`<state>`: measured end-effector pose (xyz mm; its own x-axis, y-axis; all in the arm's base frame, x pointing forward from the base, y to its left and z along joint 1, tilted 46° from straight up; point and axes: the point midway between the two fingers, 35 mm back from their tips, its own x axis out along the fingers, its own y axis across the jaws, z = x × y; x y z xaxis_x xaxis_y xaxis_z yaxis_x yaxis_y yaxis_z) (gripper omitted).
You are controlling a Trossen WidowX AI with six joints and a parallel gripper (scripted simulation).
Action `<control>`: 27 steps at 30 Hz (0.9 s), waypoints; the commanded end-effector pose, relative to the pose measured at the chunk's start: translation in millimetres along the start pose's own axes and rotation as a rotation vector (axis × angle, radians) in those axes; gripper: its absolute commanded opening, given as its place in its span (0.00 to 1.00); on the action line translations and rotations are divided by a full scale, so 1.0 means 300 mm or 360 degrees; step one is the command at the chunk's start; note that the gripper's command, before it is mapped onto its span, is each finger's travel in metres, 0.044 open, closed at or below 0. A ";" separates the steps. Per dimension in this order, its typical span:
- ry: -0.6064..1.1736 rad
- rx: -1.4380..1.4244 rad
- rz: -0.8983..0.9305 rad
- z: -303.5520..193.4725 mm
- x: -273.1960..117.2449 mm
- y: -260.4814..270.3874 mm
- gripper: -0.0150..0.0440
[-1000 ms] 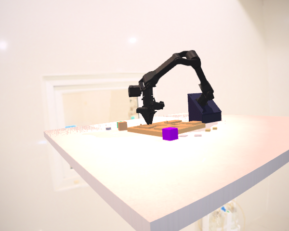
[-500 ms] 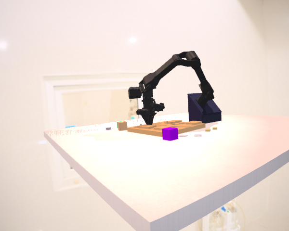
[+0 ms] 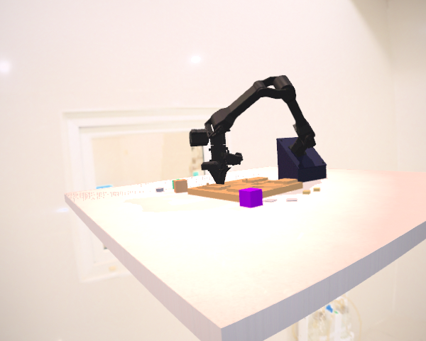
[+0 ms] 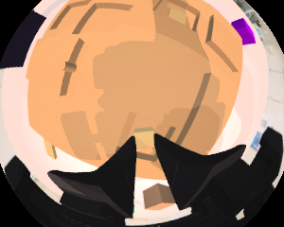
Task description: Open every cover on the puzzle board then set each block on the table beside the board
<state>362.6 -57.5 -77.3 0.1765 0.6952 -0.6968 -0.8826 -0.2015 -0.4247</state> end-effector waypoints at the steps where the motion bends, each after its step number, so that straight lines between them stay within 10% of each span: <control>1: 0.0000 -0.0001 0.0000 0.000 0.000 0.000 0.39; 27: 0.0001 0.0005 0.0000 -0.003 -0.105 0.000 0.39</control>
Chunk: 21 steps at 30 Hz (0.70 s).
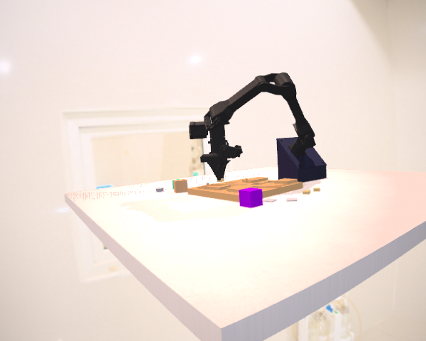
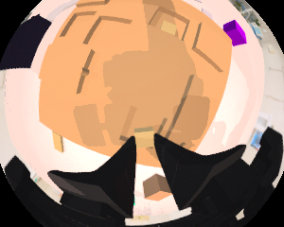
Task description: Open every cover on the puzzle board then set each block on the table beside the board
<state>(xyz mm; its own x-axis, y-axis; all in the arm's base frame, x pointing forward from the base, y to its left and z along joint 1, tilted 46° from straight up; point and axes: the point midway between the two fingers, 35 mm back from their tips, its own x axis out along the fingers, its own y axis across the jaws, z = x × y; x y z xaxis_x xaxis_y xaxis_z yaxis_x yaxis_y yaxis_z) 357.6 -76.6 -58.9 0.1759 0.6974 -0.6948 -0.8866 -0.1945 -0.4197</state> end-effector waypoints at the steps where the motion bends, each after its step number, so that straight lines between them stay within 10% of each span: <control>1: 0.0006 -0.0010 0.0001 -0.002 -0.019 -0.002 0.39; 21: 0.0007 -0.0007 0.0002 -0.004 -0.143 -0.002 0.39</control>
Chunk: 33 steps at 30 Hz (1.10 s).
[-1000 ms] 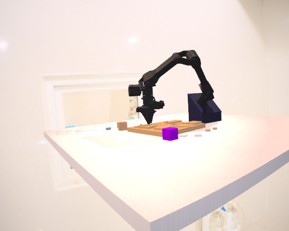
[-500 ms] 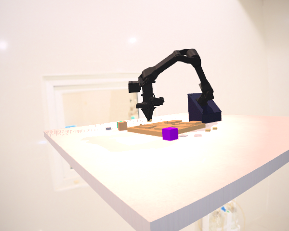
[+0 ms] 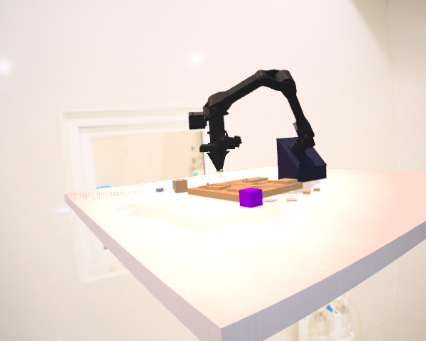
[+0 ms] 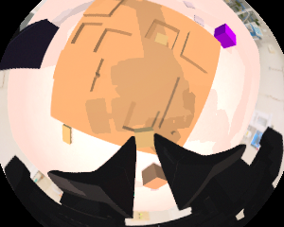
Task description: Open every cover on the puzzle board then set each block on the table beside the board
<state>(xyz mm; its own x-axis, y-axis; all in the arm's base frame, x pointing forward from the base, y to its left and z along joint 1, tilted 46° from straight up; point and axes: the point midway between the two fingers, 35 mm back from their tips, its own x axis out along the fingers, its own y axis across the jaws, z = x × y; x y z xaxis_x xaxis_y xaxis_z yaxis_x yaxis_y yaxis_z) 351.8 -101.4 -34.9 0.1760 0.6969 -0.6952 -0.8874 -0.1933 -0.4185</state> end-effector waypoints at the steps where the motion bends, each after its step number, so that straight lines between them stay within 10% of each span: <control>1: 0.0006 -0.0010 0.0001 -0.002 -0.035 -0.001 0.39; 33: 0.0031 -0.0004 0.0015 -0.167 -0.123 0.244 0.39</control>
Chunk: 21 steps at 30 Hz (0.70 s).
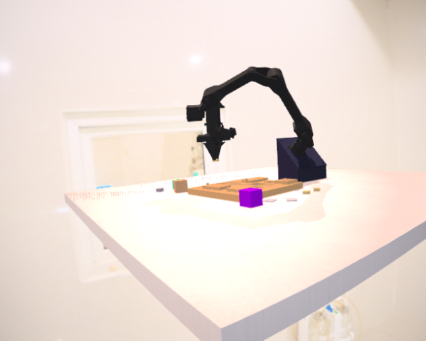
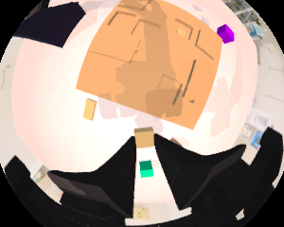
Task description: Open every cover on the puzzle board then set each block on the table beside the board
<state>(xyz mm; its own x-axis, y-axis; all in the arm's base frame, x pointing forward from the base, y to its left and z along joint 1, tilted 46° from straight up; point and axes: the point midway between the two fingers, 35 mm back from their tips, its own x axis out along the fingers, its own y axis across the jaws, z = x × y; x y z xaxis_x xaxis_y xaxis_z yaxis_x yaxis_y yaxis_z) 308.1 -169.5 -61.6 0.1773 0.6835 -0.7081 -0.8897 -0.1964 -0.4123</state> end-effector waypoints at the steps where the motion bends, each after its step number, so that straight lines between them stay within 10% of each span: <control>1: 0.0004 -0.0008 0.0004 -0.026 -0.001 0.046 0.39; 21: -0.0010 -0.0012 0.0000 -0.120 0.009 0.287 0.39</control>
<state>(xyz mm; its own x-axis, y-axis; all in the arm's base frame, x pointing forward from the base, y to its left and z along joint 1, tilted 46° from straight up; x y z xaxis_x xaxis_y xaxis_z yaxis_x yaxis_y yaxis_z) 254.5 -206.2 -112.8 0.1760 0.6875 -0.7046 -0.8889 -0.1965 -0.4138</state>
